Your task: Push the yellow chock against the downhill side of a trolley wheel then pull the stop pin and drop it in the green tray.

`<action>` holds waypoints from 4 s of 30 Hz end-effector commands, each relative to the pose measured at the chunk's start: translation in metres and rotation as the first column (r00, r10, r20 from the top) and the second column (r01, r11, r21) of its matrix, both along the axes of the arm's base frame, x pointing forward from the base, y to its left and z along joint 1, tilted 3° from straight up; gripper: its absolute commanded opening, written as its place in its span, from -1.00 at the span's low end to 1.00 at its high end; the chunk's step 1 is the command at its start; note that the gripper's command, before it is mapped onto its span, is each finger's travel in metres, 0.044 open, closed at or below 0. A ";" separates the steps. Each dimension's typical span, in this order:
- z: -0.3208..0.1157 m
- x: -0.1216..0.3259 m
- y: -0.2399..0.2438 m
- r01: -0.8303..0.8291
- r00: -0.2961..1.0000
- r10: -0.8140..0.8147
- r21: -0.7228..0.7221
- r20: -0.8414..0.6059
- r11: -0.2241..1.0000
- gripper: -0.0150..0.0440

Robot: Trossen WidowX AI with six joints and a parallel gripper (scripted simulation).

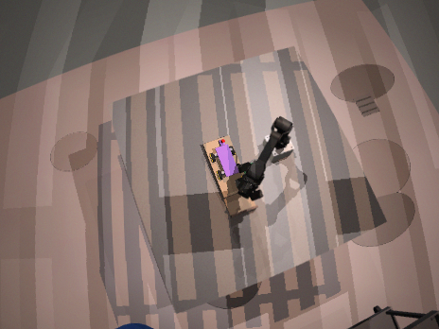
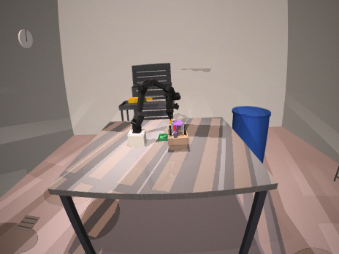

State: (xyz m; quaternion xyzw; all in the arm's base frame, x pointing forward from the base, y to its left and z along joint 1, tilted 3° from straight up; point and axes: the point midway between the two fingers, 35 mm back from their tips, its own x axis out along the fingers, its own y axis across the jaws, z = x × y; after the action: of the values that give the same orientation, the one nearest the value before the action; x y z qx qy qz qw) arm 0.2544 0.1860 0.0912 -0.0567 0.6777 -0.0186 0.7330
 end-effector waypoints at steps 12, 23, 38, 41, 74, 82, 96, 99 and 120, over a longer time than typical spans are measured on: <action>-0.038 0.003 -0.004 -0.004 1.000 0.004 -0.012 -0.009 1.000 -0.49; -0.055 0.003 -0.009 -0.004 1.000 0.004 -0.012 -0.009 1.000 -0.49; -0.051 0.006 -0.022 -0.004 1.000 0.004 -0.013 -0.009 1.000 -0.49; -0.050 0.007 -0.024 -0.004 1.000 0.004 -0.014 -0.009 1.000 -0.49; -0.047 0.011 -0.036 -0.001 1.000 0.001 -0.007 -0.008 1.000 0.04; -0.030 0.009 -0.034 -0.004 1.000 0.004 -0.013 -0.008 1.000 0.15; 0.012 0.007 -0.029 -0.004 1.000 0.004 -0.014 -0.008 1.000 0.15; 0.004 0.005 -0.030 -0.009 1.000 0.008 -0.015 -0.016 1.000 0.33; 0.028 0.037 -0.066 -0.469 0.882 0.471 -0.056 0.028 0.882 0.15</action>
State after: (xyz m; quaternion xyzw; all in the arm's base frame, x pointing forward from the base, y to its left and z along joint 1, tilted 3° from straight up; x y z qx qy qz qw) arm 0.2843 0.1329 0.1149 -0.1990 0.6375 0.1208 0.7345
